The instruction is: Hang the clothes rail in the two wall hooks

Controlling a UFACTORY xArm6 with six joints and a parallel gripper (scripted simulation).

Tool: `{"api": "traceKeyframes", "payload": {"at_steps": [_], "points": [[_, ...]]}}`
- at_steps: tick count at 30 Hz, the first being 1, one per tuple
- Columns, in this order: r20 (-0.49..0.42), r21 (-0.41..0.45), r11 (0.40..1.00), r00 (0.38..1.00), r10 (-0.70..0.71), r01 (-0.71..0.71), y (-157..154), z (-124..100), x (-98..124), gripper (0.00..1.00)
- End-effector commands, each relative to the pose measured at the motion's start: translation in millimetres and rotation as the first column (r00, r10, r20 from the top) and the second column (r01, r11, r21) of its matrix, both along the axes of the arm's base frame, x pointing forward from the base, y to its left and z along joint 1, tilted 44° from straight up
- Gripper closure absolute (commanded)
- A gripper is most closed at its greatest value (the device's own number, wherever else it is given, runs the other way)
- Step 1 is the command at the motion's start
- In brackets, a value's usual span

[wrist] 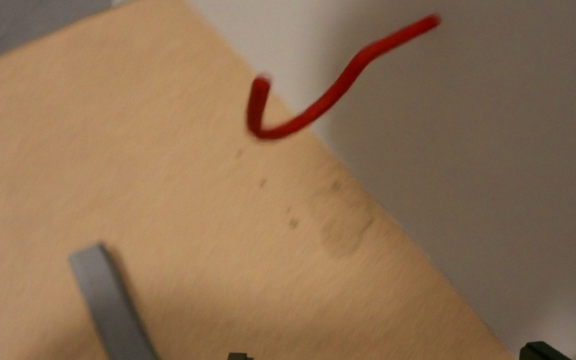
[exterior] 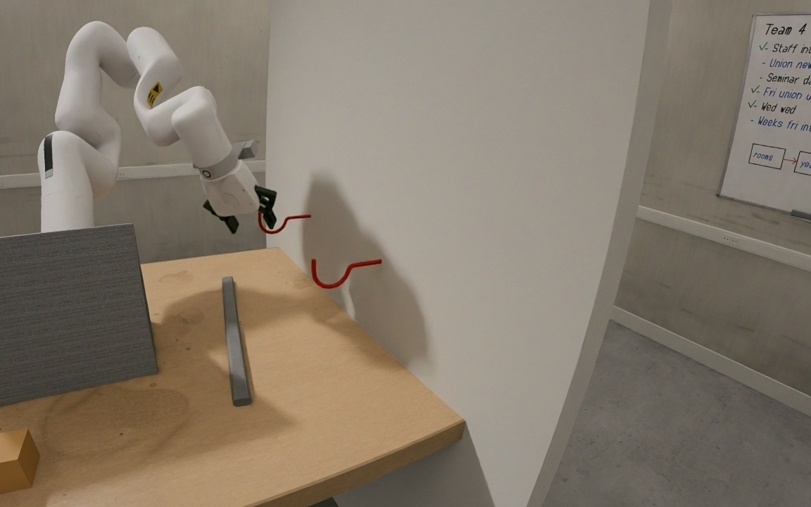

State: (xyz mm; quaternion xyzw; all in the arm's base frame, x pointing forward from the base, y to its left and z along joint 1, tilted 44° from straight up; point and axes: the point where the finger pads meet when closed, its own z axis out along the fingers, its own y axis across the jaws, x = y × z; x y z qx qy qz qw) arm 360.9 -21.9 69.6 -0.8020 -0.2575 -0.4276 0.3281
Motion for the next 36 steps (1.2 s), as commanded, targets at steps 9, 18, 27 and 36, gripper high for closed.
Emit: {"api": "traceKeyframes", "payload": {"at_steps": [9, 18, 27, 36], "points": [[-0.034, -0.166, 0.954, 0.968, 0.247, -0.249, -2, -32, -34, 0.00], [-0.065, -0.263, 0.876, 0.913, 0.403, -0.405, -11, -51, -55, 0.00], [-0.108, -0.360, 0.745, 0.819, 0.564, -0.561, -22, -64, -68, 0.00], [-0.110, -0.364, 0.739, 0.814, 0.571, -0.568, -27, -69, -74, 0.00]]}}
